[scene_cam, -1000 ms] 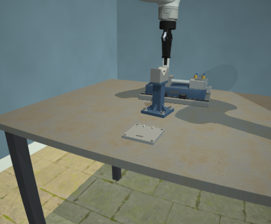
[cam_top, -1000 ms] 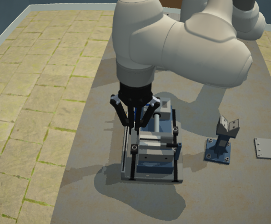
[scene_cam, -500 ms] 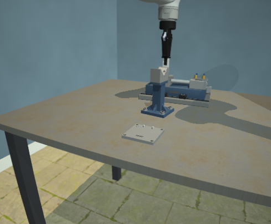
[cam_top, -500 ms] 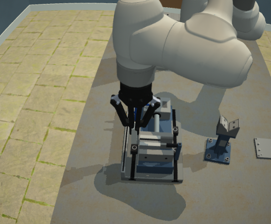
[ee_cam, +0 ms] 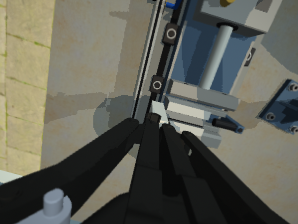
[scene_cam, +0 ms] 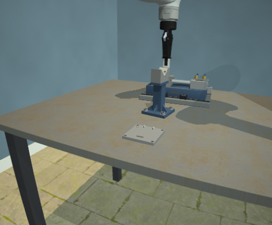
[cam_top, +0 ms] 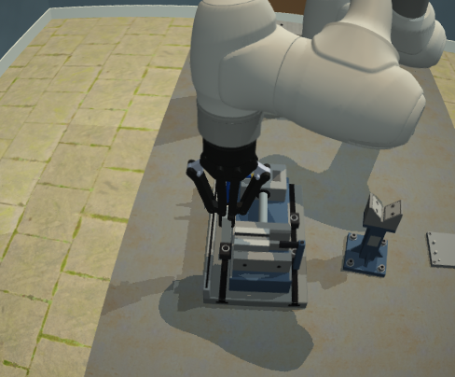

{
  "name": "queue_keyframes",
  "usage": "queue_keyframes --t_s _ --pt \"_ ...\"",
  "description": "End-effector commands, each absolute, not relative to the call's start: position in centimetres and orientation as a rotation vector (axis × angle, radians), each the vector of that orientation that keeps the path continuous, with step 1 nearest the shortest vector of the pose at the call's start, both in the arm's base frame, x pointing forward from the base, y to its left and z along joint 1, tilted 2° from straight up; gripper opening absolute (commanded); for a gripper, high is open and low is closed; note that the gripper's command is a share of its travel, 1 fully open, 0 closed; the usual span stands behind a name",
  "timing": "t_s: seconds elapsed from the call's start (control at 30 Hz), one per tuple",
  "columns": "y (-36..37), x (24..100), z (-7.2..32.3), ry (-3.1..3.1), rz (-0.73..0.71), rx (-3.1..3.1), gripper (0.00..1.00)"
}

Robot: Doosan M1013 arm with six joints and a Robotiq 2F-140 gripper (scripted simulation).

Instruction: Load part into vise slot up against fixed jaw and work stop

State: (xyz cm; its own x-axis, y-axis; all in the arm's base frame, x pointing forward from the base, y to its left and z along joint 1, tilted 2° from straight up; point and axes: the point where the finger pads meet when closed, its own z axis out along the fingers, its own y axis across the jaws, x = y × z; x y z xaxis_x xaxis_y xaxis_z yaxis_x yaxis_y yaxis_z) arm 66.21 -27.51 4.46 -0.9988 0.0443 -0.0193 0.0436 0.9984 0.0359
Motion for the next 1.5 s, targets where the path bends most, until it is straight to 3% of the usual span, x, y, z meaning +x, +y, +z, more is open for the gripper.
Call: queue_keyframes --t_s 0.0,1.47 --pt "-27.2 66.2 4.3 3.120 0.058 0.065 0.00" --pt "-26.1 66.3 4.4 3.120 0.058 0.065 0.00"
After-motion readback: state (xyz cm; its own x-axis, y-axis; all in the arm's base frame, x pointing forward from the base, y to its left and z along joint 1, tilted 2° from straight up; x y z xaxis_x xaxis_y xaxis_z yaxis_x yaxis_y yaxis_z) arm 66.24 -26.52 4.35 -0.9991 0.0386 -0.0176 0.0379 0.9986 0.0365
